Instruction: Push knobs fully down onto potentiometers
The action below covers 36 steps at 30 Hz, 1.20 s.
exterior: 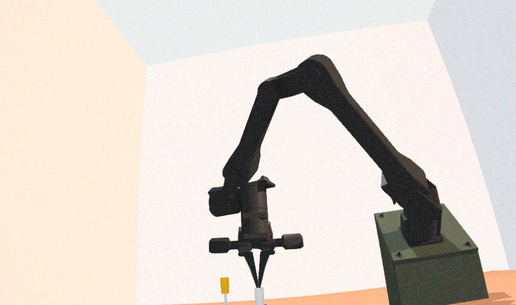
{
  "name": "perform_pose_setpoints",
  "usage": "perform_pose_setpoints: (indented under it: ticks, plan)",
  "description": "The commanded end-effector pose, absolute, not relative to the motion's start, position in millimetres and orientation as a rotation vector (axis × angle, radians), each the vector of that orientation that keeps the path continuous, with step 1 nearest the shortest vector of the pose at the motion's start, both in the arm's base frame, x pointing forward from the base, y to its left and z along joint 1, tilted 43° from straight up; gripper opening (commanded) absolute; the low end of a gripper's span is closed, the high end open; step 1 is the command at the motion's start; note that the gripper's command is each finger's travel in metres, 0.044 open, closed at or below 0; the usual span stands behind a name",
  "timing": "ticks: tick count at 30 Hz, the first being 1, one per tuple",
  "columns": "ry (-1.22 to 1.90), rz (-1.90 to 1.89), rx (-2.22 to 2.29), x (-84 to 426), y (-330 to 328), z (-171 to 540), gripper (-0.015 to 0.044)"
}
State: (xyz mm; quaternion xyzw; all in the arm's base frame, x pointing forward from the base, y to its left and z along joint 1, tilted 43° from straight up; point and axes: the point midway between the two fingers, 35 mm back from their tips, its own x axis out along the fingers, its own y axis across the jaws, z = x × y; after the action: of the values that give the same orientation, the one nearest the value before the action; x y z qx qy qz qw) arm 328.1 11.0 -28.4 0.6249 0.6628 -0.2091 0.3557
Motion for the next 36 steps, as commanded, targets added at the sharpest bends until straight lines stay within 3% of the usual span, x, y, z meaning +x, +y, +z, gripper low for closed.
perform_pose_setpoints:
  ticks: [1, 36]
  plan:
    - [1.730, -0.526, 1.588, 329.6, 21.9, -36.7, 0.0000]
    - [1.730, -0.526, 1.588, 329.6, 25.7, -40.7, 0.0000]
